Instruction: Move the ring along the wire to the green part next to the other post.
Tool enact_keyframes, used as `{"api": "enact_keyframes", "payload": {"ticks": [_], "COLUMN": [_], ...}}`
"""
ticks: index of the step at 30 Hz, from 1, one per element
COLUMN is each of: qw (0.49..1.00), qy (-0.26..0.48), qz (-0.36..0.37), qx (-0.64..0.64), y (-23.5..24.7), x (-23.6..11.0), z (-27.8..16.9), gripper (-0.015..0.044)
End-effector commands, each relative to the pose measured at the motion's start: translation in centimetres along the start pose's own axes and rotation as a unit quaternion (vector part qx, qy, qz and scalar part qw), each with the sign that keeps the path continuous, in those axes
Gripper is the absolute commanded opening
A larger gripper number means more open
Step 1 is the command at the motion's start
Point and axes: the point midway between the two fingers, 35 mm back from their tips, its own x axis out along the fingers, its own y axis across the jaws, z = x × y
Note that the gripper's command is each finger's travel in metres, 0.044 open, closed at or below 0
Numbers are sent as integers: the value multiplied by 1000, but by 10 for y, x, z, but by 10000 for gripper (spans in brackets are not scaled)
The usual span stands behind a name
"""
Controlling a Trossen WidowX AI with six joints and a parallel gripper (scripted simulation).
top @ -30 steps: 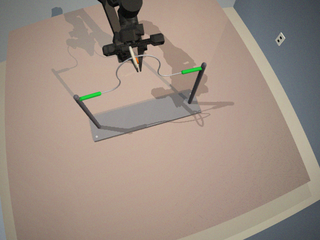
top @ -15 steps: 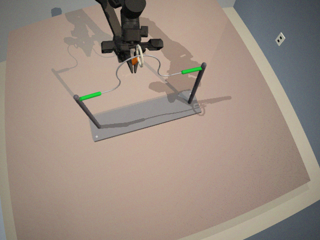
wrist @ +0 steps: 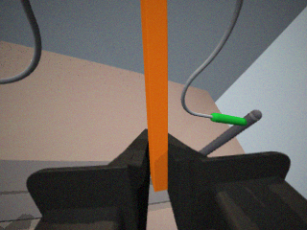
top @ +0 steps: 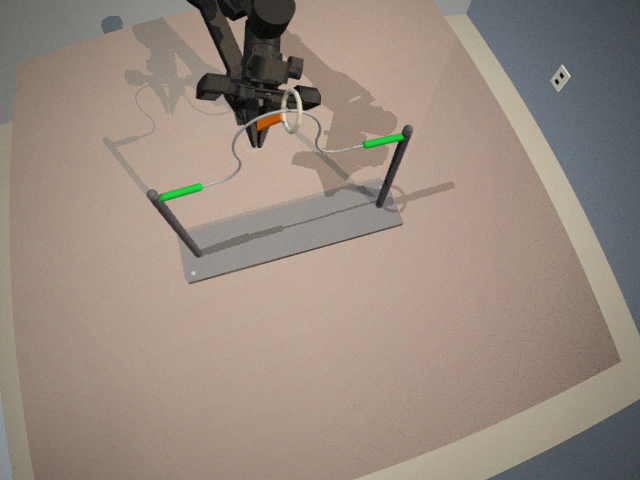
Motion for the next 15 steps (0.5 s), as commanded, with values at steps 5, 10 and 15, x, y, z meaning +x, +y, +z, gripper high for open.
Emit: {"api": "enact_keyframes", "payload": {"ticks": [5, 10, 15], "qw": [998, 995, 989], "qy": [-7, -12, -17], "qz": [-32, -52, -72], "qx": [-53, -89, -124], "y": [-6, -11, -15], "x": [1, 1, 1], "z": [0, 1, 1], "gripper": [-150, -150, -150]}}
